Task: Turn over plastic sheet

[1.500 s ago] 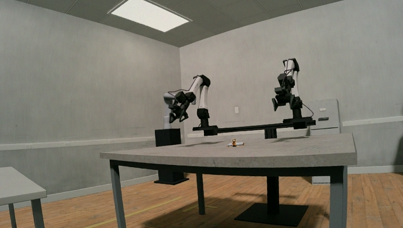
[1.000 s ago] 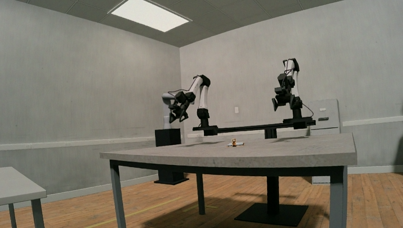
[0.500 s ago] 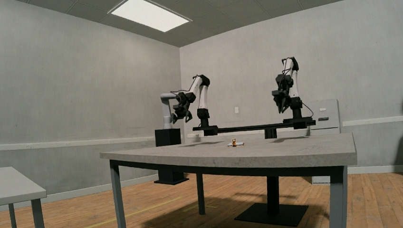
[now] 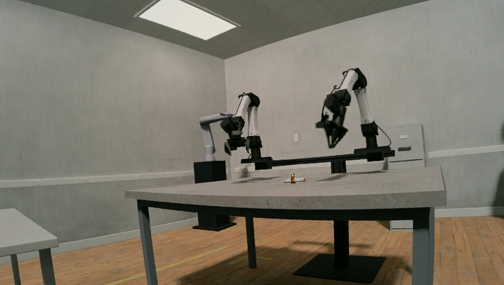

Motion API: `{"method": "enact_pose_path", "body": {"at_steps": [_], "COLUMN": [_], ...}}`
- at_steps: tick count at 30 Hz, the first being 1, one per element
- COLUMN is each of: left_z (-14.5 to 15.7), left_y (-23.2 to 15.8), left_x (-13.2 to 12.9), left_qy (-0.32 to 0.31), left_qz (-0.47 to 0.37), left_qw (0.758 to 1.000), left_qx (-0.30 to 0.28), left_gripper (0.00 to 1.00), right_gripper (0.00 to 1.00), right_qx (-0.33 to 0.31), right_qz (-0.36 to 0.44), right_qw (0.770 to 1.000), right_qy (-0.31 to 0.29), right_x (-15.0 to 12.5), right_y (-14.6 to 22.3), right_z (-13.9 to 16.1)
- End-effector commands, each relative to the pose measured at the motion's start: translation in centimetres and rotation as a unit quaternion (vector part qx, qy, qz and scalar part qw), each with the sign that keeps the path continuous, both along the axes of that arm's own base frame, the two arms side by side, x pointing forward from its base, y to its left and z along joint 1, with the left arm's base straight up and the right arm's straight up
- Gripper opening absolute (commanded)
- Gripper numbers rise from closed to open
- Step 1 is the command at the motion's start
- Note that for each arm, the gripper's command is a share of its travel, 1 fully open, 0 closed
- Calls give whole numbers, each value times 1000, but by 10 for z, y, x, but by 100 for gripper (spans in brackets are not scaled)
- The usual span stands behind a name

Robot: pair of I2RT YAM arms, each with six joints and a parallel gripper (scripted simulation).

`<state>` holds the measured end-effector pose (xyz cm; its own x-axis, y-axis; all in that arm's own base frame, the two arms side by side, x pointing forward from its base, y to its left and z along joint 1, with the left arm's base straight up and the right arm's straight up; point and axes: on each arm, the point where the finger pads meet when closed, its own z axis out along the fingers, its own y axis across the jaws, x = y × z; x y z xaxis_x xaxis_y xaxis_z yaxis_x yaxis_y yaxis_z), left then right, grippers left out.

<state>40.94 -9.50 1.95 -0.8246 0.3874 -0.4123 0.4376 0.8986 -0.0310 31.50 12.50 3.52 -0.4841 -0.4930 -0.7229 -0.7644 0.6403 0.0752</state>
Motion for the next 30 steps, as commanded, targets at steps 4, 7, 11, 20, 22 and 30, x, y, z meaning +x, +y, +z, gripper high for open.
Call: {"method": "enact_pose_path", "body": {"at_steps": [4,7,11,20,22,30], "left_z": [-13,-17,-33,-78,-82,-111], "left_y": [-53,-61,-89,-140,-145,-178], "left_x": [6,4,1,-16,-19,-44], "left_qy": [91,109,153,238,246,297], "left_qz": [-117,-137,-191,-287,-296,-358], "left_qw": [989,985,970,928,923,885], "left_qx": [-2,-2,-4,-9,-10,-17], "left_gripper": [16,16,16,16,16,16], "right_gripper": [100,100,100,100,100,100], "right_qx": [48,56,85,136,138,150], "right_qz": [159,174,234,315,318,316], "right_qw": [986,983,967,936,934,935], "right_qy": [-29,-33,-52,-80,-81,-62], "right_x": [-17,-19,-30,-48,-49,-56], "right_y": [42,46,61,83,83,82], "right_z": [13,14,19,26,26,13]}}
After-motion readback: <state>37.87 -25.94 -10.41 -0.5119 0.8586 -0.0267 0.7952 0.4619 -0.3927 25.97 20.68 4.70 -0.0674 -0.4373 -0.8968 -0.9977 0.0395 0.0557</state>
